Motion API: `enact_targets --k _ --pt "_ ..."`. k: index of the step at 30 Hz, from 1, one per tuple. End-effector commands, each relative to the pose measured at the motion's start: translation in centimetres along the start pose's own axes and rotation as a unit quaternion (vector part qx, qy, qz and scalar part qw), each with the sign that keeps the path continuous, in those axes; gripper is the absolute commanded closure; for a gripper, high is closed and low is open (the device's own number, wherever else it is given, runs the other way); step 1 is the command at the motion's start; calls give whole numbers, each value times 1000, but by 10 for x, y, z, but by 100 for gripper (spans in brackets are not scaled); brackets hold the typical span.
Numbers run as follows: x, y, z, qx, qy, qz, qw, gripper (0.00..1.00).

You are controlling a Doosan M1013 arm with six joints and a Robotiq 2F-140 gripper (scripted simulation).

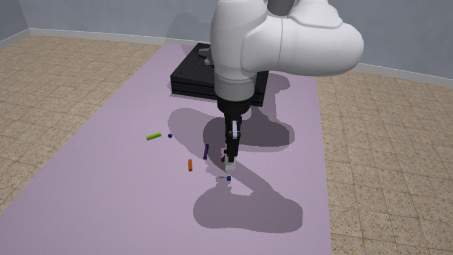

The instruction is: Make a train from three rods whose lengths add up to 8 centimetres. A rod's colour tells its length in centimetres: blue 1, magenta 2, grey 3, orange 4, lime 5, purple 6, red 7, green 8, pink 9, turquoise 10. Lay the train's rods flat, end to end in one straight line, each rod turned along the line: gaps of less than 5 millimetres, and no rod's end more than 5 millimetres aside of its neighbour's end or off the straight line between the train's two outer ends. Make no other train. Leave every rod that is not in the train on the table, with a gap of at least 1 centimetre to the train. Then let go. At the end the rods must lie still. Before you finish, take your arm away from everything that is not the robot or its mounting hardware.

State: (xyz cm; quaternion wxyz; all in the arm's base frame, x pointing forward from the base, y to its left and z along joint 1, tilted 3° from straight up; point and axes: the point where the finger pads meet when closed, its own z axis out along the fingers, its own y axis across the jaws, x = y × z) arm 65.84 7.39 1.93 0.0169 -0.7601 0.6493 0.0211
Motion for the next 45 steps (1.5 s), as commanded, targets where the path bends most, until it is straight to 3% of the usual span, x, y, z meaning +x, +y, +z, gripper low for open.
enact_targets --k 1,29,45 --pt "0 0 2 0 0 0 1000 85" --pt "0 0 39 0 0 0 1000 85" --pt "0 0 46 0 0 0 1000 85"
